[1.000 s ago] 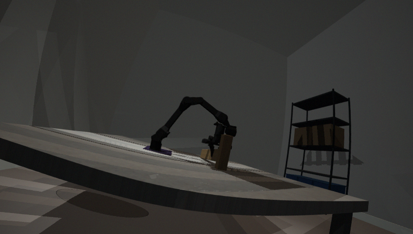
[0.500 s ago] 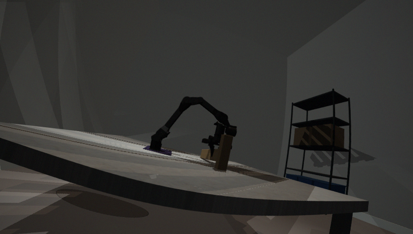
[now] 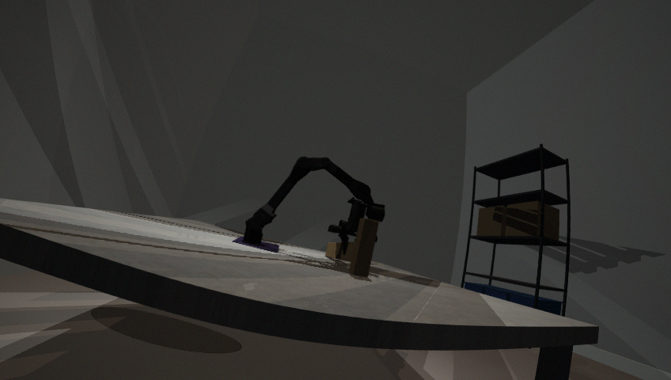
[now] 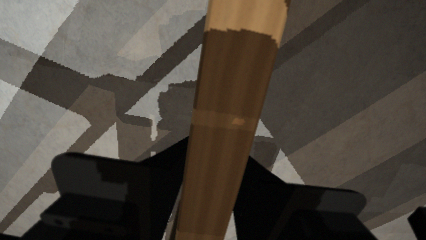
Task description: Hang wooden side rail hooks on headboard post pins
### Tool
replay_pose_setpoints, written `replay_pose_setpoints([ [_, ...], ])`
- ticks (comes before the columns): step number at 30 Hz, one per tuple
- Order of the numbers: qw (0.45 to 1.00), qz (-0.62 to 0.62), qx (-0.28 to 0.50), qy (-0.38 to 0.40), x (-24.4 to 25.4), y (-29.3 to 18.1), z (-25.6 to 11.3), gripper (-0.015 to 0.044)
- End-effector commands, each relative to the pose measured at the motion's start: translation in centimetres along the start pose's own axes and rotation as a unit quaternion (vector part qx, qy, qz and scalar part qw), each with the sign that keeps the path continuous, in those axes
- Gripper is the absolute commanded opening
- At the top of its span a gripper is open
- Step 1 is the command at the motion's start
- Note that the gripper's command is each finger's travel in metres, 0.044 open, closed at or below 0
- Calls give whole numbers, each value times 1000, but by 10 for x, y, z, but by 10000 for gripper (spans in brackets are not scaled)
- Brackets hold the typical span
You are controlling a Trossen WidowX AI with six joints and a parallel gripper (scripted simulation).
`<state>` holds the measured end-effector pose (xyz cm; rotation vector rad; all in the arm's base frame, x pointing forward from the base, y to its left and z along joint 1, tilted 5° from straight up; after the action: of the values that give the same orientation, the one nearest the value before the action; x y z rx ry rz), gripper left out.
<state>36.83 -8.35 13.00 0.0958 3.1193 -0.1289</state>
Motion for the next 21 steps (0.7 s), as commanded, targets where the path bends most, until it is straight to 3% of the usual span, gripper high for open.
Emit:
replay_pose_setpoints([
  [1,1000,-1,1,-4,-1,-1,-1,0],
  [21,1000,-1,1,-4,0,-3,-2,0],
])
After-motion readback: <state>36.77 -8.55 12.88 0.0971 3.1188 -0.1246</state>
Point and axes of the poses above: the point midway between the two fingers, 35 mm back from their tips, its own z axis out along the fingers, its own x axis across the jaws, y = z × x, the point moved 4 cm from there along -z, back along the fingers
